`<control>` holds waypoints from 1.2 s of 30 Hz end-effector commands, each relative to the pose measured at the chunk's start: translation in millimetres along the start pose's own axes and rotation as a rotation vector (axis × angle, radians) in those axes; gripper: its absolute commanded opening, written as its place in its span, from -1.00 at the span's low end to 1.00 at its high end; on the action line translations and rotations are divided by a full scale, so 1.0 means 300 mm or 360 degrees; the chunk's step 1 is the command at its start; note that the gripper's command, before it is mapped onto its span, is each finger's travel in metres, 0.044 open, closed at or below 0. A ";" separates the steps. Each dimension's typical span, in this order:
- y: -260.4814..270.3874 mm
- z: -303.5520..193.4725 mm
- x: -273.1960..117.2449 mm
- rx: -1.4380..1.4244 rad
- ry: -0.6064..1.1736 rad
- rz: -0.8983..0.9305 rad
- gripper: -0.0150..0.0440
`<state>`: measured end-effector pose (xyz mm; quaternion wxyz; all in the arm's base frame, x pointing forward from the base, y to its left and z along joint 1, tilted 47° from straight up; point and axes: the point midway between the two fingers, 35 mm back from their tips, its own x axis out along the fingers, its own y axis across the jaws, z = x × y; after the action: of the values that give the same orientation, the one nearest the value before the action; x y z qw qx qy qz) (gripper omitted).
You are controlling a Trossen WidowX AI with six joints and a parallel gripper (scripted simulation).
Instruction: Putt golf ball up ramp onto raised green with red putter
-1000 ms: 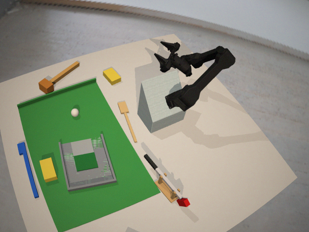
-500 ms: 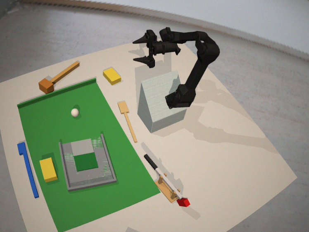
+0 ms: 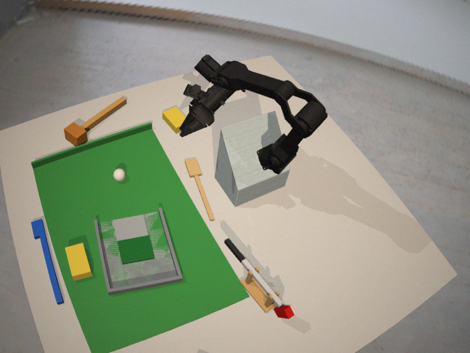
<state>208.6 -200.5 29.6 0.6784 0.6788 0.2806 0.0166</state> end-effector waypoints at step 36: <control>0.487 -0.920 0.397 -0.3225 0.1421 0.1130 1.00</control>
<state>250.8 107.4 147.8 0.7117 -0.1965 0.1473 0.6581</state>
